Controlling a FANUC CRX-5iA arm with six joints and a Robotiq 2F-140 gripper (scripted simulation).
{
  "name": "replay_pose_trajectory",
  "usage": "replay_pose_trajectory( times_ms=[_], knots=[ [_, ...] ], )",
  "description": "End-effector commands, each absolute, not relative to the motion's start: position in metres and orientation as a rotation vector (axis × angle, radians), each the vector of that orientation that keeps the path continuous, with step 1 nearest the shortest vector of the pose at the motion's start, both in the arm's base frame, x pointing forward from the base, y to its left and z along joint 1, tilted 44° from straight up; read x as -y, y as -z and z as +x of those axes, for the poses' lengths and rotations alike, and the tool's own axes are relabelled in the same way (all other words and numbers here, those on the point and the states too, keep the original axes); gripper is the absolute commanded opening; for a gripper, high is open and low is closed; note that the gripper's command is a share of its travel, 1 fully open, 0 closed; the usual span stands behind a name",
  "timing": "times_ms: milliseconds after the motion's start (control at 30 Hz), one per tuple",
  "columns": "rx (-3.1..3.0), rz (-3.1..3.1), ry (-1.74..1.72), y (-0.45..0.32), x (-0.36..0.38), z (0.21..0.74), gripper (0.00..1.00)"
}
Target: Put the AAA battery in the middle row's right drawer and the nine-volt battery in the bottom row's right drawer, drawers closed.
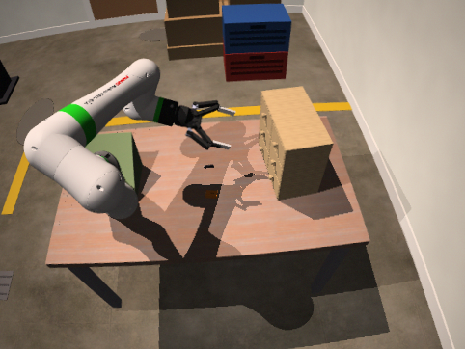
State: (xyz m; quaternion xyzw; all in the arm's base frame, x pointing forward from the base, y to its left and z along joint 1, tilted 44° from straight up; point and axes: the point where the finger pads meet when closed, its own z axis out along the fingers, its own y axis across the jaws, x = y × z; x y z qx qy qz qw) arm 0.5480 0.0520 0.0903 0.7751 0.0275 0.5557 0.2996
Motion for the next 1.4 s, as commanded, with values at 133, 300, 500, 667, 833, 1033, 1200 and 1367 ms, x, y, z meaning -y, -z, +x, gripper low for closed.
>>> replay_pose_trajectory(
  times_ms=[133, 300, 500, 667, 833, 1033, 1200, 1367],
  knots=[
    [0.376, 2.058, -1.328, -0.126, -0.052, 0.535, 1.00],
    [0.641, 2.040, -1.242, -0.150, -0.055, 0.524, 1.00],
    [0.922, 1.996, -1.132, -0.171, -0.058, 0.515, 1.00],
    [1.152, 1.942, -1.028, -0.189, -0.060, 0.506, 1.00],
    [1.370, 1.872, -0.916, -0.206, -0.063, 0.499, 1.00],
    [1.618, 1.768, -0.773, -0.226, -0.065, 0.489, 1.00],
    [1.811, 1.668, -0.647, -0.243, -0.068, 0.481, 1.00],
    [1.833, 1.655, -0.631, -0.246, -0.068, 0.481, 1.00]
  ],
)
